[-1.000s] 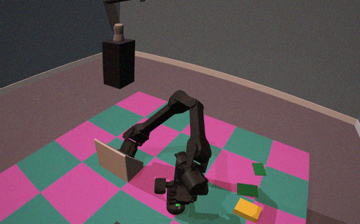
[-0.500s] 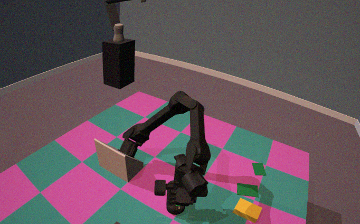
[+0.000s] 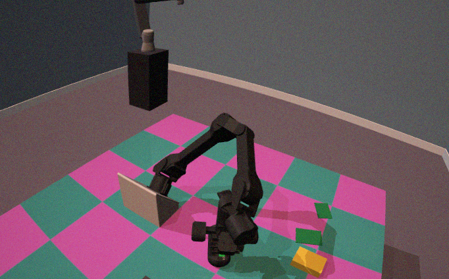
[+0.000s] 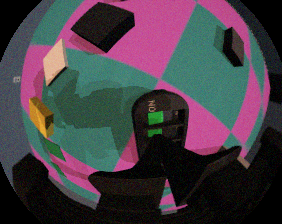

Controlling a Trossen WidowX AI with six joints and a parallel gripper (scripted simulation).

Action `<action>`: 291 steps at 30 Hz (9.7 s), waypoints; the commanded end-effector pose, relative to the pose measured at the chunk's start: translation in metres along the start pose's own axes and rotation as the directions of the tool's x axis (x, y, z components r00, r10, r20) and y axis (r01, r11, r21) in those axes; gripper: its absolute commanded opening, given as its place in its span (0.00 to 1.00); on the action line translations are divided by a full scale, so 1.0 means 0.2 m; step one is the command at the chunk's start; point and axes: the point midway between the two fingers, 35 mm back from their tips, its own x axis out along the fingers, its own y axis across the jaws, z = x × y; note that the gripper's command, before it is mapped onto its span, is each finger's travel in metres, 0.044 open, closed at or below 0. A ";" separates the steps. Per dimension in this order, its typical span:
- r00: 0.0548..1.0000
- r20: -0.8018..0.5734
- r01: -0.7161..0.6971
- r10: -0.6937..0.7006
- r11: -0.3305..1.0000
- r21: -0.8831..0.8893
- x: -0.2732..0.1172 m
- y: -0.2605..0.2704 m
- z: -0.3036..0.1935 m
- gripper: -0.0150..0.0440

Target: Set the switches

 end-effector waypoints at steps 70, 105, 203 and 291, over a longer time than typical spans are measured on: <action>1.000 0.018 -0.008 0.008 1.000 -0.006 -0.19 0.00 0.11 0.25; 1.000 0.013 0.019 -0.019 1.000 -0.012 -0.18 -0.02 -0.14 0.25; 0.980 0.014 0.197 -0.197 0.980 -0.002 -0.05 0.15 -0.15 0.25; 0.984 0.130 0.116 -0.124 0.991 0.068 -0.69 0.12 -0.17 0.25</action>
